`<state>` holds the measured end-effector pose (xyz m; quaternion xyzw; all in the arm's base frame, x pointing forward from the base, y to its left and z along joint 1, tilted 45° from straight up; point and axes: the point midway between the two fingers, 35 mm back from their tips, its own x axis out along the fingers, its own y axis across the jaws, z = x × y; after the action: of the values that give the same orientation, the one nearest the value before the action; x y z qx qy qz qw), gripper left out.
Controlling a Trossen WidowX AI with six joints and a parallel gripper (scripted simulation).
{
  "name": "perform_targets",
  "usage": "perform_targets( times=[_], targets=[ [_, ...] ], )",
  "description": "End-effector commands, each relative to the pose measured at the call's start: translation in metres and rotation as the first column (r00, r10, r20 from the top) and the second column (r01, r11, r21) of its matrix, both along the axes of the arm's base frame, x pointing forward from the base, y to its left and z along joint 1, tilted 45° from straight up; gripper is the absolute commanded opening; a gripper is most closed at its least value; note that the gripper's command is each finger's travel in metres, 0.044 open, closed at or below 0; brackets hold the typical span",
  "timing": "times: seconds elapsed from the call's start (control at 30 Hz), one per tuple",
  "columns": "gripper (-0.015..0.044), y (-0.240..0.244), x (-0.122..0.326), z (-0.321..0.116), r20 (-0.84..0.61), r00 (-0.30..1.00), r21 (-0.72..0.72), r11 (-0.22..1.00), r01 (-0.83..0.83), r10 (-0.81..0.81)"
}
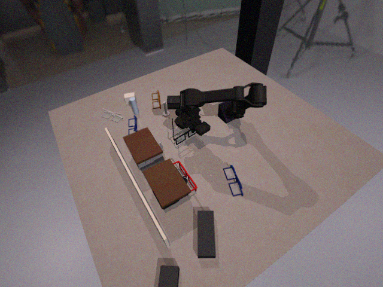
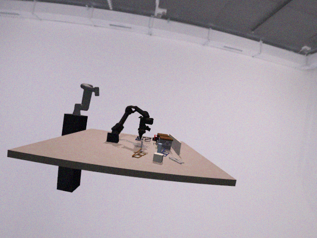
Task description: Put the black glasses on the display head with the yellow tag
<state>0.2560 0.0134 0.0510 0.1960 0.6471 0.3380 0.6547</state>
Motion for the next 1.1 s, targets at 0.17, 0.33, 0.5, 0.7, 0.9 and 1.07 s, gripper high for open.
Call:
perform_targets(
  times=[0.17,0.33,0.5,0.7,0.9,1.07],
  targets=[
    [0.0000,-0.030,0.005,0.029,-0.003,1.000,-0.001,1.000,-0.005,0.005],
    [0.0000,-0.042,0.007,0.044,-0.004,1.000,0.003,1.000,-0.005,0.005],
    [0.0000,-0.048,0.009,0.042,-0.004,1.000,0.001,1.000,-0.005,0.005],
    [0.0000,-0.075,0.012,0.021,-0.003,1.000,-0.009,1.000,-0.002,0.002],
    [0.0000,-0.105,0.012,-0.004,-0.003,1.000,-0.017,1.000,-0.001,0.001],
    [0.0000,-0.130,0.008,-0.026,-0.003,1.000,-0.019,1.000,-0.001,0.001]
  ],
)
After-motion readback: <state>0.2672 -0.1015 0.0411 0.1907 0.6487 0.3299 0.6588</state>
